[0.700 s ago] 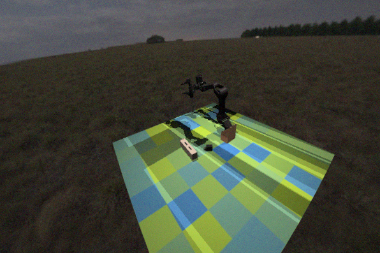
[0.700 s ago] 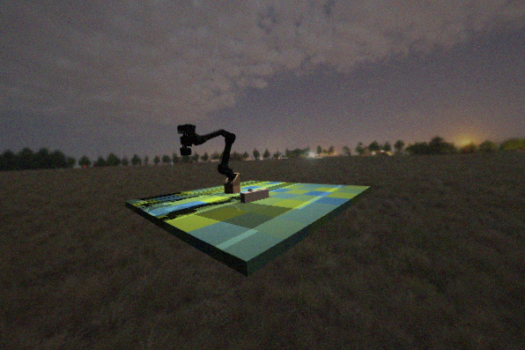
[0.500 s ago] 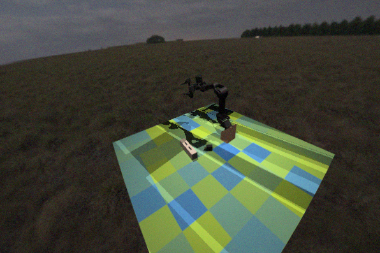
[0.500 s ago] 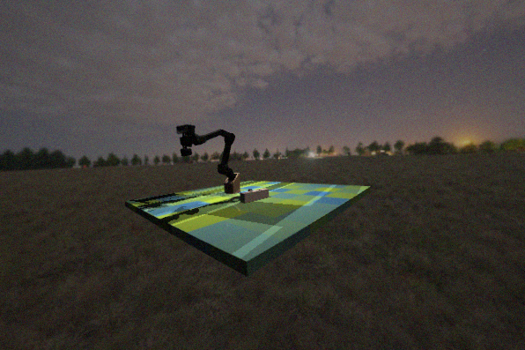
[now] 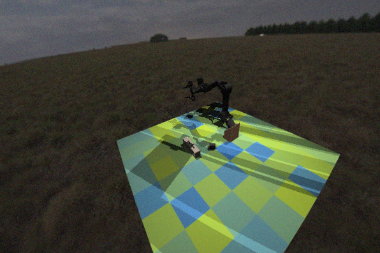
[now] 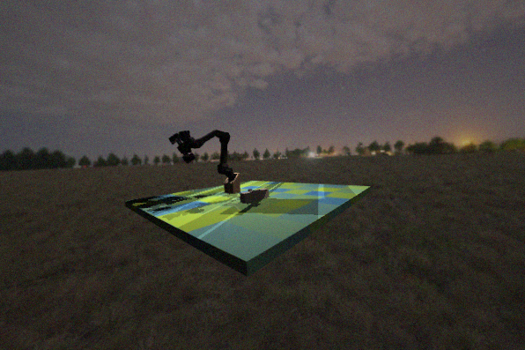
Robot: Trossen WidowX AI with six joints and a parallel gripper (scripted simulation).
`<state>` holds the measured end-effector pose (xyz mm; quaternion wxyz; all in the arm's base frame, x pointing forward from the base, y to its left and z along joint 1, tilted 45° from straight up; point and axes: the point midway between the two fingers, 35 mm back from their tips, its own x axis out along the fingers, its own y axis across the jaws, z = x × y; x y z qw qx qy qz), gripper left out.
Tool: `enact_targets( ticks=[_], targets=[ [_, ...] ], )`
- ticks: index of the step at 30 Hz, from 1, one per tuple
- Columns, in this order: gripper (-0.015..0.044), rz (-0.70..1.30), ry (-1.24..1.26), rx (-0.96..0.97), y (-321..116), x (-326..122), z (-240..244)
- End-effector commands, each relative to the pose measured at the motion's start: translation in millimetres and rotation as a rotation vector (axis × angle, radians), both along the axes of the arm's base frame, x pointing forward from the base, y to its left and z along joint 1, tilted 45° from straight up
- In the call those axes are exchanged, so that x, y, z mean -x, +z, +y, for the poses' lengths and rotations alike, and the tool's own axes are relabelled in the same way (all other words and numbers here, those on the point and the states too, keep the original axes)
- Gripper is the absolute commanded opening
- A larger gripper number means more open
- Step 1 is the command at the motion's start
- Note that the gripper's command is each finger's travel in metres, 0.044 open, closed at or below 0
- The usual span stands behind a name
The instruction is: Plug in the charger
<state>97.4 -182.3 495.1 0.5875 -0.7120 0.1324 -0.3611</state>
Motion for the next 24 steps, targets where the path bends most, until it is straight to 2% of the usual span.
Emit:
enact_targets(
  ticks=[1,24],
  targets=[
    [0.044,-0.073,0.042,-0.122,-10,-5,-16],
    [0.044,-0.336,0.187,-0.734,-81,-55,-73]
  ],
)
